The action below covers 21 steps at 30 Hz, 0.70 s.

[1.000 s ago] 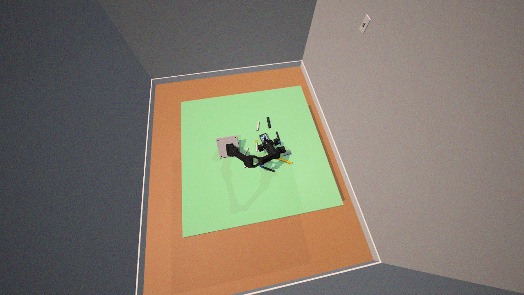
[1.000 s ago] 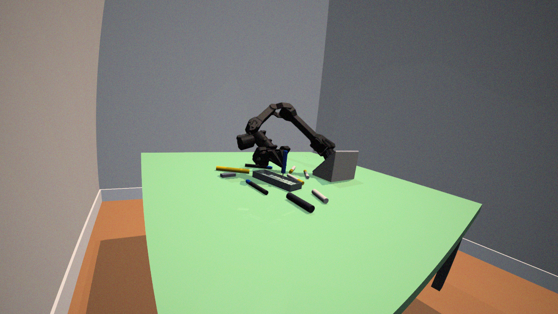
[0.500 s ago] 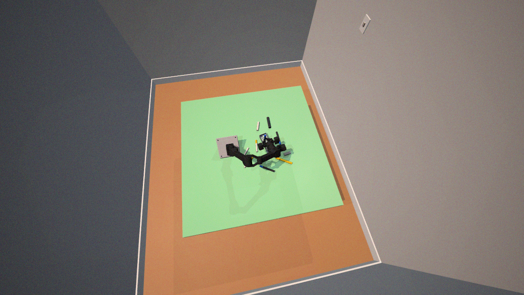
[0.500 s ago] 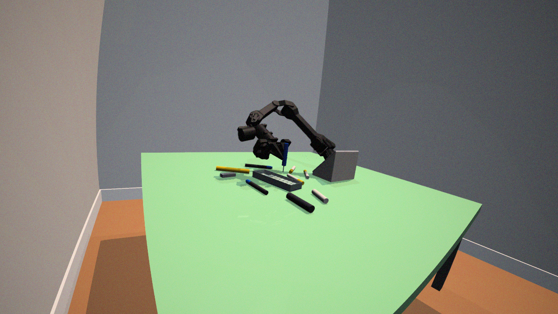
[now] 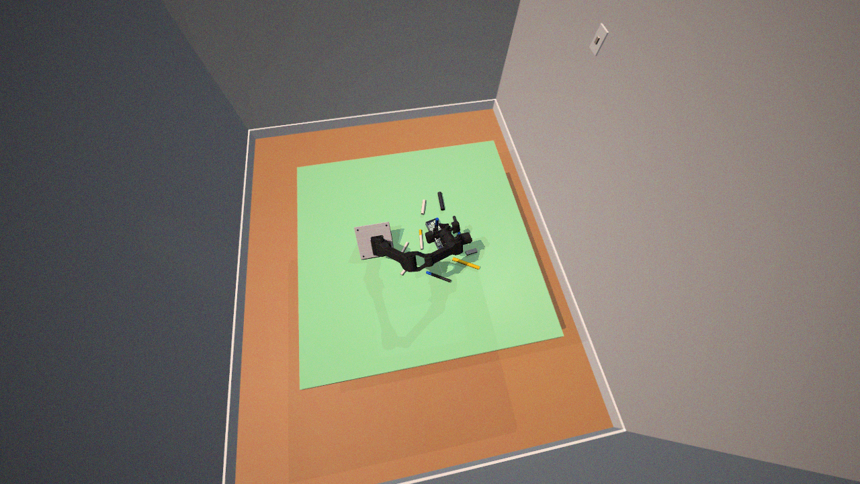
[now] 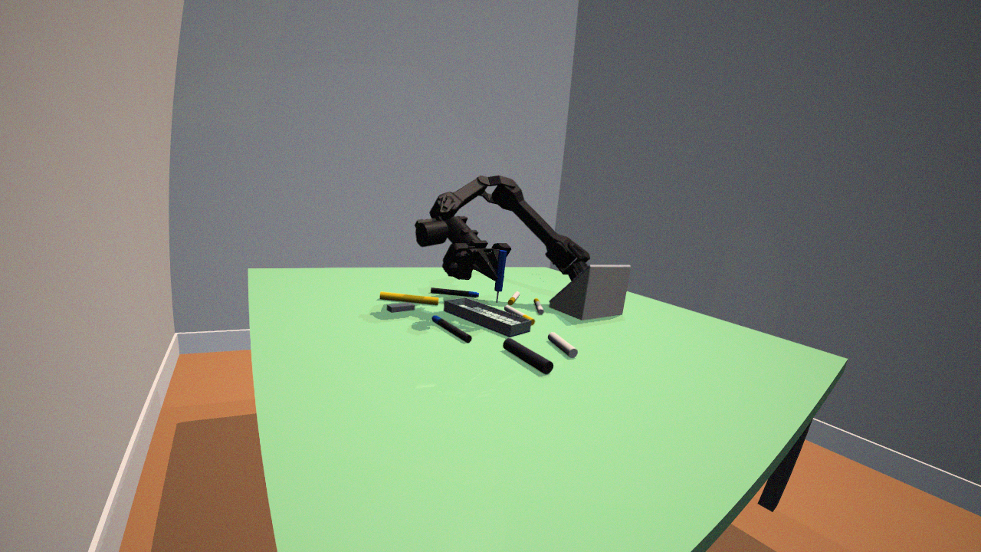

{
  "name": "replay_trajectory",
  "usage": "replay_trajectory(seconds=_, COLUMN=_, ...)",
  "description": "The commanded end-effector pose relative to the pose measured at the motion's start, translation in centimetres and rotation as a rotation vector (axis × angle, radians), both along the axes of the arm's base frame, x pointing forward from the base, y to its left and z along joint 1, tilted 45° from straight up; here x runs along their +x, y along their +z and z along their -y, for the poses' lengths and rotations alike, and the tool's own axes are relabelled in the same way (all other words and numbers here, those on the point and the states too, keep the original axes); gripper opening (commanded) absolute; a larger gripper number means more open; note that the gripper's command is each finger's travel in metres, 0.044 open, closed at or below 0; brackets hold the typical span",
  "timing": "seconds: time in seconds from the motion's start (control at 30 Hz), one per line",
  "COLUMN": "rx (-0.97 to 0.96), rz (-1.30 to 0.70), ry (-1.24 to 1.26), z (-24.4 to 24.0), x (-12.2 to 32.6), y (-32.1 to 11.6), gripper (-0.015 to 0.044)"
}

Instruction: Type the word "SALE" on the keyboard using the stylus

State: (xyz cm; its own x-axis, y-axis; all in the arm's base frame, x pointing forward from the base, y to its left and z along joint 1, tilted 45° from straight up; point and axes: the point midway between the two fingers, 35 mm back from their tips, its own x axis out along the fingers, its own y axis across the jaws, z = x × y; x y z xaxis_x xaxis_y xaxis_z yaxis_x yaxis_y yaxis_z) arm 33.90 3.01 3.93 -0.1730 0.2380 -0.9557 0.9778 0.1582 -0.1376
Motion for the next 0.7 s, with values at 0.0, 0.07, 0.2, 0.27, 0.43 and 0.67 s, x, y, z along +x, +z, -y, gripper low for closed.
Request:
replay_trajectory(seconds=0.0, rx=0.003, rz=0.004, ry=-0.009, z=0.3, x=0.4, y=-0.4, gripper=0.0)
replay_trajectory(seconds=0.07, rx=0.002, rz=0.004, ry=-0.009, z=1.0, x=0.4, y=-1.0, gripper=0.0)
replay_trajectory(seconds=0.2, rx=0.002, rz=0.004, ry=-0.009, z=1.3, x=0.4, y=-1.3, gripper=0.0)
replay_trajectory(seconds=0.27, rx=0.002, rz=0.004, ry=-0.009, z=1.3, x=0.4, y=-1.3, gripper=0.0)
replay_trajectory(seconds=0.43, rx=0.002, rz=0.004, ry=-0.009, z=1.5, x=0.5, y=-1.5, gripper=0.0079)
replay_trajectory(seconds=0.67, rx=0.002, rz=0.004, ry=-0.009, z=1.5, x=0.5, y=-1.5, gripper=0.0081)
